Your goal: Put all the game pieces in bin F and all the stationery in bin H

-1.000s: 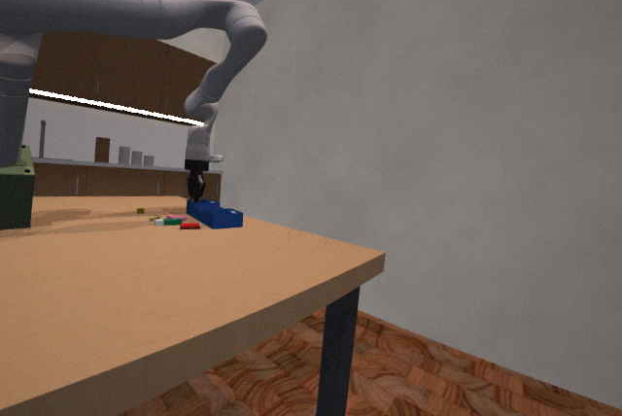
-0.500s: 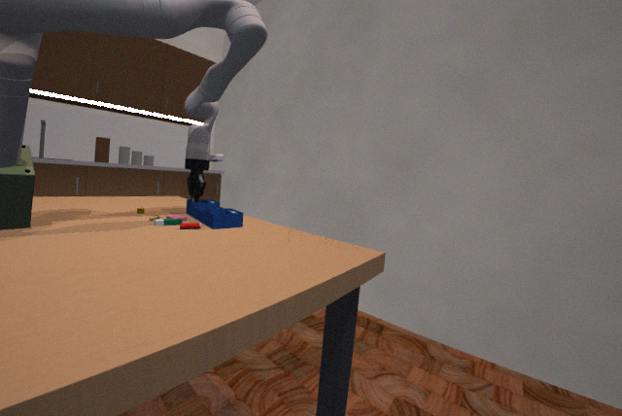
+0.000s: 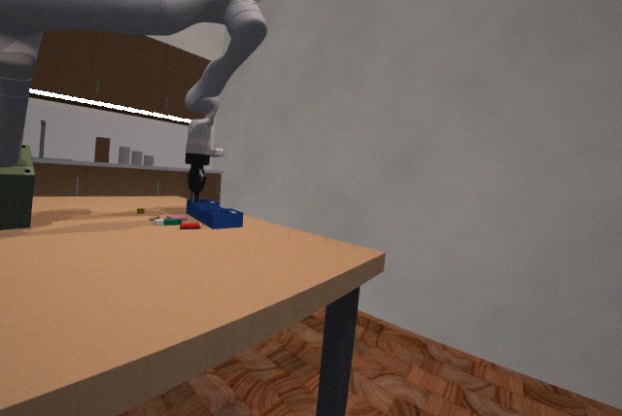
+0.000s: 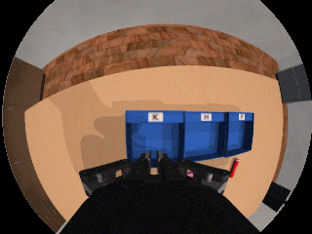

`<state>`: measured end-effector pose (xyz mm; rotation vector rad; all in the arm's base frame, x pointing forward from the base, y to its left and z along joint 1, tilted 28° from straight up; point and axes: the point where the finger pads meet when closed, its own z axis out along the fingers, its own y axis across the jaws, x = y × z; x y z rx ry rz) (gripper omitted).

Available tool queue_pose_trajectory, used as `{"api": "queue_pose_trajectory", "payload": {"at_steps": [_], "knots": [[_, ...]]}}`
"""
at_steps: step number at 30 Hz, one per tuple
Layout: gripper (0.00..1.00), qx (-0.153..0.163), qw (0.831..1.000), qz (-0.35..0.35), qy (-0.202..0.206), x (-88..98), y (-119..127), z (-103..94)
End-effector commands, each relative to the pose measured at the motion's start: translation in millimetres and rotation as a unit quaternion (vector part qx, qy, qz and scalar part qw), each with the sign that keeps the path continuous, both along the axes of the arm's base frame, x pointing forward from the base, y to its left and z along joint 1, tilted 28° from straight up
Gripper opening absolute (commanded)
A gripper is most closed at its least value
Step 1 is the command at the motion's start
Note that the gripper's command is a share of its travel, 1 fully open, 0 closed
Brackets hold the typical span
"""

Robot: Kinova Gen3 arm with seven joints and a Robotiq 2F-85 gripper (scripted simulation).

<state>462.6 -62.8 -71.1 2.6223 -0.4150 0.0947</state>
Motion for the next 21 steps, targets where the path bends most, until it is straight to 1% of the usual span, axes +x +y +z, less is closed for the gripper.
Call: {"api": "queue_pose_trajectory", "payload": {"at_steps": [1, 3, 5, 7, 13, 18, 21], "knots": [[0.09, 0.001, 1.0, 0.002, 0.001, -0.7, 5.6, 7.0], [0.09, 0.001, 1.0, 0.003, 0.001, -0.7, 6.9, 9.4], [0.09, 0.001, 1.0, 0.004, 0.002, -0.9, 11.0, 16.4], [0.09, 0.001, 1.0, 0.004, 0.002, -0.9, 11.0, 16.4], [0.09, 0.001, 1.0, 0.004, 0.001, -0.2, 21.4, 36.1], [0.09, 0.003, 1.0, 0.0, -0.001, 0.5, 21.1, 35.5], [0.09, 0.002, 1.0, 0.003, 0.0, 1.4, 33.3, 58.5]]}}
